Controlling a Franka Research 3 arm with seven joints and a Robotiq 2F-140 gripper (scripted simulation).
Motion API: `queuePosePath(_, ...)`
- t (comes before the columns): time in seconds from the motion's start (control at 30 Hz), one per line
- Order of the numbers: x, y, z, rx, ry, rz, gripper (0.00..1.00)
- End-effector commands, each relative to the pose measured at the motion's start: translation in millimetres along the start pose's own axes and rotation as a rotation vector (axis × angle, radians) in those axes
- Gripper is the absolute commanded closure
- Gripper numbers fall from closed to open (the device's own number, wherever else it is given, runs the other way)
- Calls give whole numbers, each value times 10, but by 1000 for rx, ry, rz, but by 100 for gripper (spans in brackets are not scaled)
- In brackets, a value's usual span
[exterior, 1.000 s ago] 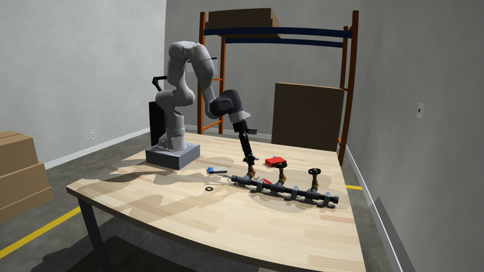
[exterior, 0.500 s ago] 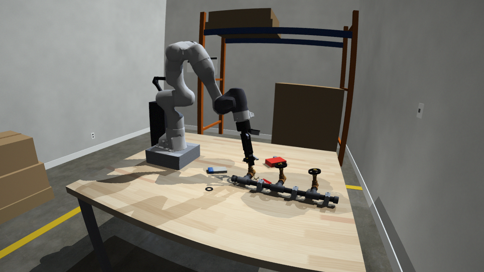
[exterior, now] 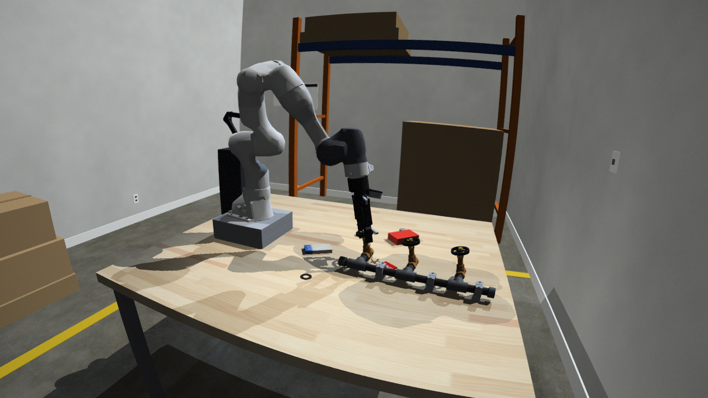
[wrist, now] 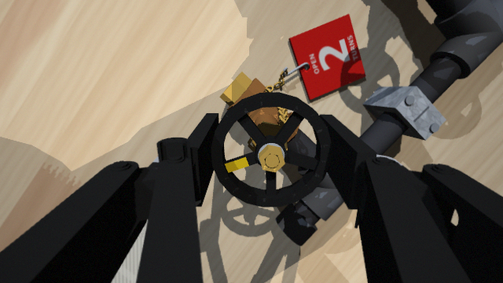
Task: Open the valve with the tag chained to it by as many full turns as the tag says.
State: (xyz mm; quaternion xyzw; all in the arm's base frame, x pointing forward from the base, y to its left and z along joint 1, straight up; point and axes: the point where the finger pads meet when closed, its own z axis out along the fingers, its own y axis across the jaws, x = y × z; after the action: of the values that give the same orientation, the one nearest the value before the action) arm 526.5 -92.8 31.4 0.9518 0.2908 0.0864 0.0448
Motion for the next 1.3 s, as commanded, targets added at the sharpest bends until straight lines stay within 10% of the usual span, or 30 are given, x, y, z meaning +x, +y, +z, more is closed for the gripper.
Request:
queuePosePath(0.0, -18, -1, 4, 10, -9, -62, 90)
queuePosePath(0.2, -18, -1, 4, 10, -9, -62, 90)
queuePosePath(0.23, -18, -1, 4, 10, -9, -62, 0)
queuePosePath(1.27, -18, -1, 4, 10, -10, 43, 0)
